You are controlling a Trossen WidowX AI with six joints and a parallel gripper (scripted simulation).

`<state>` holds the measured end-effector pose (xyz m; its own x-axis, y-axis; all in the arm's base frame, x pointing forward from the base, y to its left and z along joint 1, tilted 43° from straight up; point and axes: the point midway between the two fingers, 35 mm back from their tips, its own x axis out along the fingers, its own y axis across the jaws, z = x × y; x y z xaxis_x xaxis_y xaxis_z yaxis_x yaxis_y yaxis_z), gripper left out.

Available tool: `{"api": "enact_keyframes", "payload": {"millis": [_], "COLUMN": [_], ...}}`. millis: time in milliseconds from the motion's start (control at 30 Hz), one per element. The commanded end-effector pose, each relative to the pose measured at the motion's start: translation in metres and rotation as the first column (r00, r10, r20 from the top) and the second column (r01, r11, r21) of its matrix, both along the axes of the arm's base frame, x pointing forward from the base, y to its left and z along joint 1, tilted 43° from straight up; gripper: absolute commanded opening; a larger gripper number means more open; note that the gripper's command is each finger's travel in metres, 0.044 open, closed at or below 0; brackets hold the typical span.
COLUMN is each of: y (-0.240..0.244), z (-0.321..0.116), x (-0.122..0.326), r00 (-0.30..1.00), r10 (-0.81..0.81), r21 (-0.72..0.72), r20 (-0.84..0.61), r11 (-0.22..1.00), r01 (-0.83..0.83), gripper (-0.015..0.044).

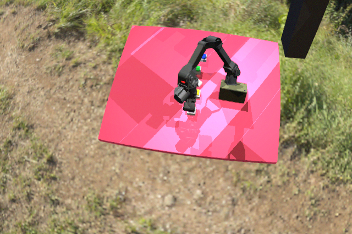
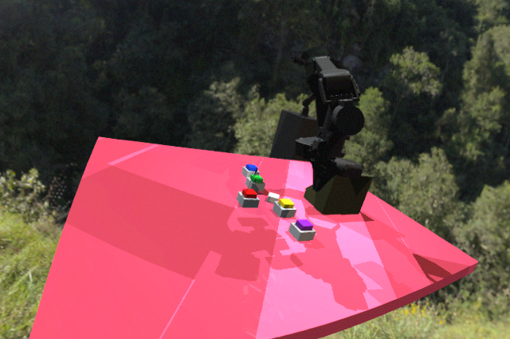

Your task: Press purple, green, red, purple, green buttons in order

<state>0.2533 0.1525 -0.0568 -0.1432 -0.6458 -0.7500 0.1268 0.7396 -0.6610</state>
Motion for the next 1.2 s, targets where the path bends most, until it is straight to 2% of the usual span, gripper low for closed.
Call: {"api": "enact_keyframes", "payload": {"millis": [0, 133, 1167], "y": [-0.004, -0.036, -0.06], "z": [-0.01, -0.046, -0.073], "x": [0.0, -0.007, -0.013], "r00": [1.0, 1.0, 1.0], "r10": [-0.014, -0.014, -0.014], "r21": [0.005, 0.003, 0.001], "r20": [0.009, 0.01, 0.011], "r11": [1.0, 1.0, 1.0], "r01": [0.014, 0.014, 0.014], "gripper": [0.002, 0.002, 0.002]}}
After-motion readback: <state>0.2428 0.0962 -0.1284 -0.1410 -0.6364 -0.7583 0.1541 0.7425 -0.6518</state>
